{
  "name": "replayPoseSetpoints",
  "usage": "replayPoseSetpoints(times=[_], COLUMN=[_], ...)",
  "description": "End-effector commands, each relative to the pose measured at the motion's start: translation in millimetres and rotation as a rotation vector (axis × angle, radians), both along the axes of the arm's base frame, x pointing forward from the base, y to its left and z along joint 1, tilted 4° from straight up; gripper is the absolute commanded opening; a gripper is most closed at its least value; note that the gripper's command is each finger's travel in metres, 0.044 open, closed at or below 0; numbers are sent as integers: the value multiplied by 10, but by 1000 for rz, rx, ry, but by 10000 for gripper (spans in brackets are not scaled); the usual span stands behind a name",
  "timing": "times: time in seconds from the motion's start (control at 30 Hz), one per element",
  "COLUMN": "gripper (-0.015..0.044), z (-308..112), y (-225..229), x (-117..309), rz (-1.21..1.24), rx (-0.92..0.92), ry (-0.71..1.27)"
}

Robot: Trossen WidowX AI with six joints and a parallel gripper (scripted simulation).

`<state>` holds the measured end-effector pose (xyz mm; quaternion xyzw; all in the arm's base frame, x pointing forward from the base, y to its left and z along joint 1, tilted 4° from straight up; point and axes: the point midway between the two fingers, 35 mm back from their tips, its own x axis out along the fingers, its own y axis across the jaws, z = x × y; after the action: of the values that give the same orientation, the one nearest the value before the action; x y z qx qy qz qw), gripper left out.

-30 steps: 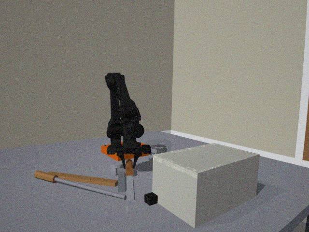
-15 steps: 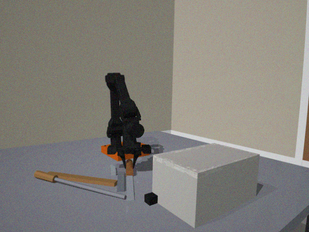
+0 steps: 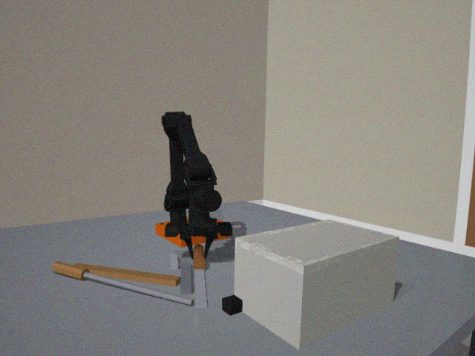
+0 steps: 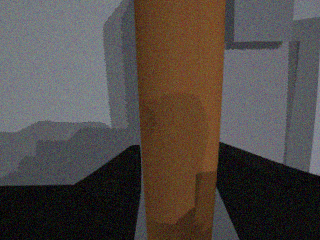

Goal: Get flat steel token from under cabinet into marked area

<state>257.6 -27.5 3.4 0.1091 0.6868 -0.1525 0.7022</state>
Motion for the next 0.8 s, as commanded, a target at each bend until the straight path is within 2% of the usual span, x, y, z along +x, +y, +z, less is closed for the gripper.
replayPoseSetpoints(times=[0.0, 0.07, 0.17, 0.5, 0.77], gripper=[200, 200, 270, 270, 270], z=[0, 0, 1, 21, 282], y=[-1, -1, 0, 16, 31], x=[0, 0, 0, -11, -24], rz=[-3, -3, 0, 6, 11], rx=[0, 0, -4, -4, -4], ry=[0, 0, 7, 7, 8])
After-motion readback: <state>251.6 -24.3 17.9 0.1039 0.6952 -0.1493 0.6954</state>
